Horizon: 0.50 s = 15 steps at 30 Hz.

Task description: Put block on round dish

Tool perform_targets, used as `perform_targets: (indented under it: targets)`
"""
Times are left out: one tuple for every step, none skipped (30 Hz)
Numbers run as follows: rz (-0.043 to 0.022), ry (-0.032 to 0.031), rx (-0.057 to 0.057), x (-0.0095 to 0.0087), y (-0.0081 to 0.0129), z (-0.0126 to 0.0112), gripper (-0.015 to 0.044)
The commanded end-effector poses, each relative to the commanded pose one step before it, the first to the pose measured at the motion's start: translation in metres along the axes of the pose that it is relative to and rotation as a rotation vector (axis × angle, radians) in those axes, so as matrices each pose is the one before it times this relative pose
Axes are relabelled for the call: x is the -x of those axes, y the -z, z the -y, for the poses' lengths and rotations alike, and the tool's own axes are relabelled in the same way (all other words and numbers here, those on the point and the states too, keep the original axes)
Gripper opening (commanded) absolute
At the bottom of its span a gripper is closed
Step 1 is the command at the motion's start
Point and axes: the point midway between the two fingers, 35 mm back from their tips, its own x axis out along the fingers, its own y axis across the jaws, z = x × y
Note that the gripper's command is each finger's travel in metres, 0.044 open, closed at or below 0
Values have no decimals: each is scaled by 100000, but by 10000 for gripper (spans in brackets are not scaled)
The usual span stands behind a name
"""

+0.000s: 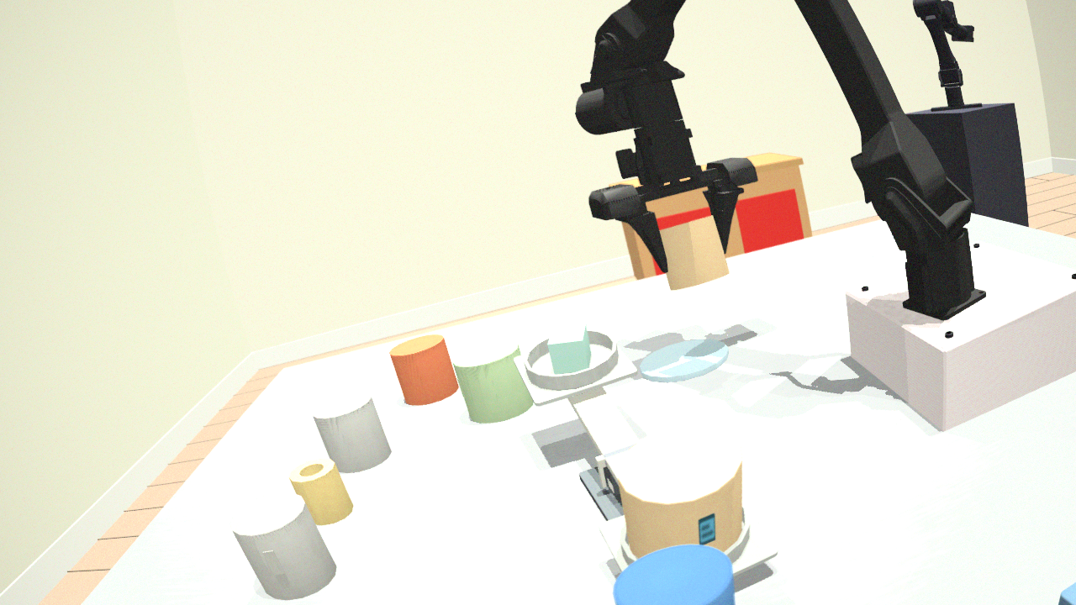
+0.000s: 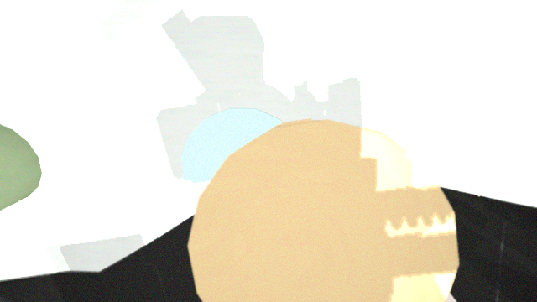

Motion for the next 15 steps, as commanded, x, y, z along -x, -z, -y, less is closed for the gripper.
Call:
perform_targets:
  targets:
    - [866, -722, 298, -471, -267, 2031, 0]
    - [47, 25, -9, -190, -47, 558, 0]
    - [47, 25, -9, -189, -35, 557, 0]
    - [47, 25, -9, -188, -23, 556, 0]
    - [47, 25, -9, -187, -12, 554, 0]
    - [48, 25, -9, -187, 0, 553, 0]
    - [48, 24, -9, -186, 12, 551, 0]
    - [48, 24, -9, -185, 24, 548, 0]
    - [39, 20, -7, -150, 28, 445, 0]
    - [24, 12, -4, -90, 21, 266, 0]
    - [8, 4, -1, -30, 7, 89, 0]
    - [0, -1, 0, -109, -7, -1, 0]
    - [0, -1, 0, -228, -14, -2, 0]
    - [0, -1, 0, -306, -15, -3, 0]
    - [-1, -2, 0, -398, -15, -3, 0]
